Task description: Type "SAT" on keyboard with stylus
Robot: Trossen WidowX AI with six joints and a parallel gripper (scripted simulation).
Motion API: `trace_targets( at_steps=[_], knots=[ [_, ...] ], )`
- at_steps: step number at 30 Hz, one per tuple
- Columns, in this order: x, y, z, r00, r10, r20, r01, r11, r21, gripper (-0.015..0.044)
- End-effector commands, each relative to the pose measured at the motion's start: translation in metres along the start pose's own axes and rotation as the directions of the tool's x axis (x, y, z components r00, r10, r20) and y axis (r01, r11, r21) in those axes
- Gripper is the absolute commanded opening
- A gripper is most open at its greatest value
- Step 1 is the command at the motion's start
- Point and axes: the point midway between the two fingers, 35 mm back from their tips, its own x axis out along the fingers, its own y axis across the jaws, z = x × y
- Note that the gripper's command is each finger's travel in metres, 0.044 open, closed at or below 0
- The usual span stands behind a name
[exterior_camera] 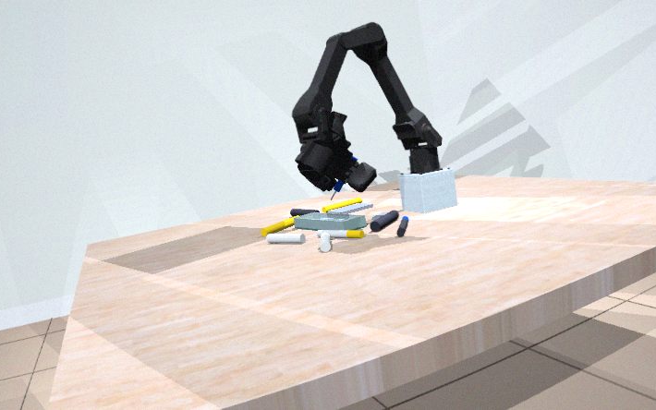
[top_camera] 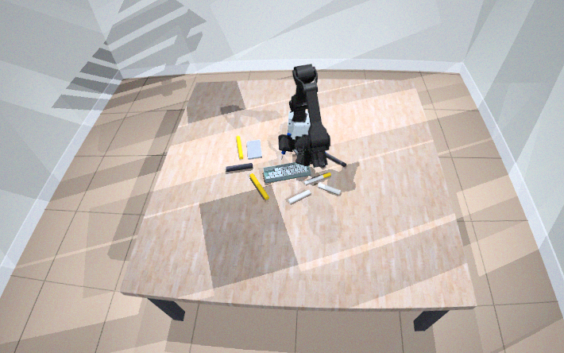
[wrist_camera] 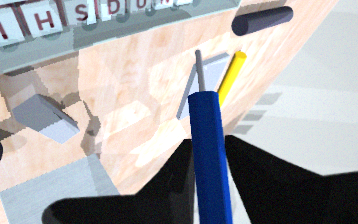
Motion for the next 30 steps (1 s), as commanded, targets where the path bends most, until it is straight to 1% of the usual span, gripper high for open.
trace_targets(
  at_steps=[1, 8, 17, 19, 25, 30],
  knots=[
    [-0.01, 0.0, 0.004, 0.999, -0.044, 0.007, 0.044, 0.982, -0.183, 0.0],
    [-0.025, 0.003, 0.008, 0.994, -0.111, 0.017, 0.106, 0.877, -0.468, 0.0],
    [-0.044, 0.008, 0.013, 0.98, -0.197, 0.035, 0.154, 0.63, -0.761, 0.0],
    [-0.045, 0.009, 0.014, 0.978, -0.203, 0.037, 0.156, 0.608, -0.779, 0.0],
    [-0.045, 0.009, 0.014, 0.978, -0.203, 0.037, 0.156, 0.608, -0.779, 0.0],
    [-0.036, 0.017, 0.022, 0.978, -0.203, 0.037, 0.156, 0.607, -0.779, 0.0]
  ],
)
